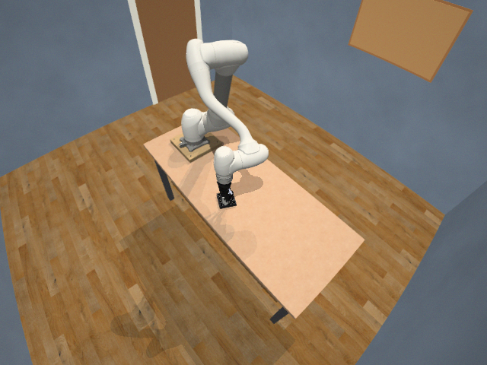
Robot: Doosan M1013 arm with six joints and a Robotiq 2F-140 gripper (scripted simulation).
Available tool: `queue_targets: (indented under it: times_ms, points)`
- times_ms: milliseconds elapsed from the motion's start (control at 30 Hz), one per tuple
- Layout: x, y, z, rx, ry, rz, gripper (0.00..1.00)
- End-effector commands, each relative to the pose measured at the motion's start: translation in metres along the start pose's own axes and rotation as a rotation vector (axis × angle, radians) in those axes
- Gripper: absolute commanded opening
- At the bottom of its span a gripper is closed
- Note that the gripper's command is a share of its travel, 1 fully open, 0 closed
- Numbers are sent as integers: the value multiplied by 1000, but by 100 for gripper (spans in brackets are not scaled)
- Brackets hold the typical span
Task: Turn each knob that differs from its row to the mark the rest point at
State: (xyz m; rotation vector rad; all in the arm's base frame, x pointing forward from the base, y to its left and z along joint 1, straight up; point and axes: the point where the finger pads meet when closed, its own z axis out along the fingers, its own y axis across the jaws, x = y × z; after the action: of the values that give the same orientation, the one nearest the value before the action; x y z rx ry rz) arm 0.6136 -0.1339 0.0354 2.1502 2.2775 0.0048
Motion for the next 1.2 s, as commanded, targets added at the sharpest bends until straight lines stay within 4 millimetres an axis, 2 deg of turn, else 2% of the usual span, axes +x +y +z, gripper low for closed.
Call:
queue_targets:
  times_ms: [0, 133, 633, 1167]
  points:
    - [1, -2, 4, 4, 6, -81, 5]
    - [1, -2, 4, 3, 6, -129, 5]
    - [1, -2, 4, 2, 6, -526, 5]
    - [1, -2, 4, 1, 7, -796, 5]
